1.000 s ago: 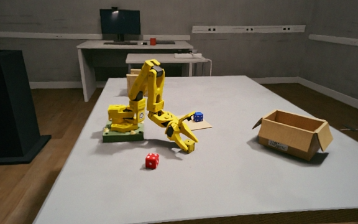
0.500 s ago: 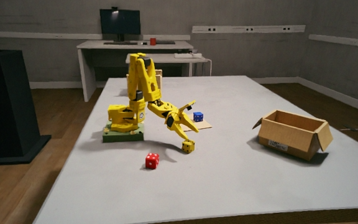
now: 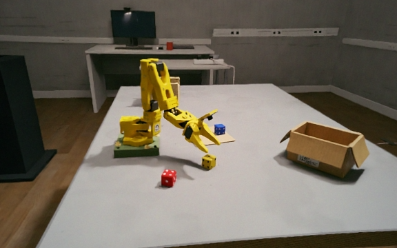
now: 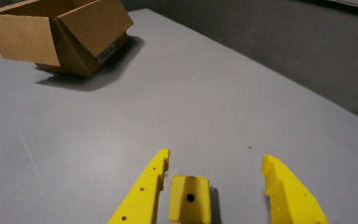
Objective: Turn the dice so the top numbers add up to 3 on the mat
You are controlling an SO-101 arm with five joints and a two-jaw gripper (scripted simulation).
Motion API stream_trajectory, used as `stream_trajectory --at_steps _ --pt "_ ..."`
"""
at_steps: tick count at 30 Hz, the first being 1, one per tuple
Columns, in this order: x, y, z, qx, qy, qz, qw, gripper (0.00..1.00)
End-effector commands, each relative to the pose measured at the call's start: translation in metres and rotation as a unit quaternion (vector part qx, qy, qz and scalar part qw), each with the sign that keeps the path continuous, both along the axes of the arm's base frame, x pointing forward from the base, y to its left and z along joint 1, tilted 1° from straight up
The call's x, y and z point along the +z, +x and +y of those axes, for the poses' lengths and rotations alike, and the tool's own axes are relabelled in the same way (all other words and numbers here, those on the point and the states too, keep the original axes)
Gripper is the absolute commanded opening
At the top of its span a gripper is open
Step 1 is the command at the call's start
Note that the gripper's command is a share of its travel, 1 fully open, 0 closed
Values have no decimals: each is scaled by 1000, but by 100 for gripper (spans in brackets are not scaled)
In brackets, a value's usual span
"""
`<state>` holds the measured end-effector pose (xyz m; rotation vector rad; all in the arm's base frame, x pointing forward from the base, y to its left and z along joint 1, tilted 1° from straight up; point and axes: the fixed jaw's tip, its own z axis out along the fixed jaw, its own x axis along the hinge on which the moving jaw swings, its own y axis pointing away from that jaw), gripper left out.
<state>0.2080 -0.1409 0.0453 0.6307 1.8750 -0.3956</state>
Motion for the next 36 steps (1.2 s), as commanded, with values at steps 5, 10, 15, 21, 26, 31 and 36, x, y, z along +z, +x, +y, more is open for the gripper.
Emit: stream_trajectory --at_steps 5,10,15,21,26,31,36 --pt "0 -3 0 -5 6 1 1000 36" --pt "0 -2 0 -5 6 0 1000 36" --pt "9 0 -2 -5 -7 -17 1000 36" --pt "42 6 -6 -4 -49 -75 996 35" --pt "63 7 -7 -4 -76 -113 991 35" --pt "95 7 -7 -4 -116 -167 979 35" --pt "111 5 -5 -4 -137 -196 971 35"
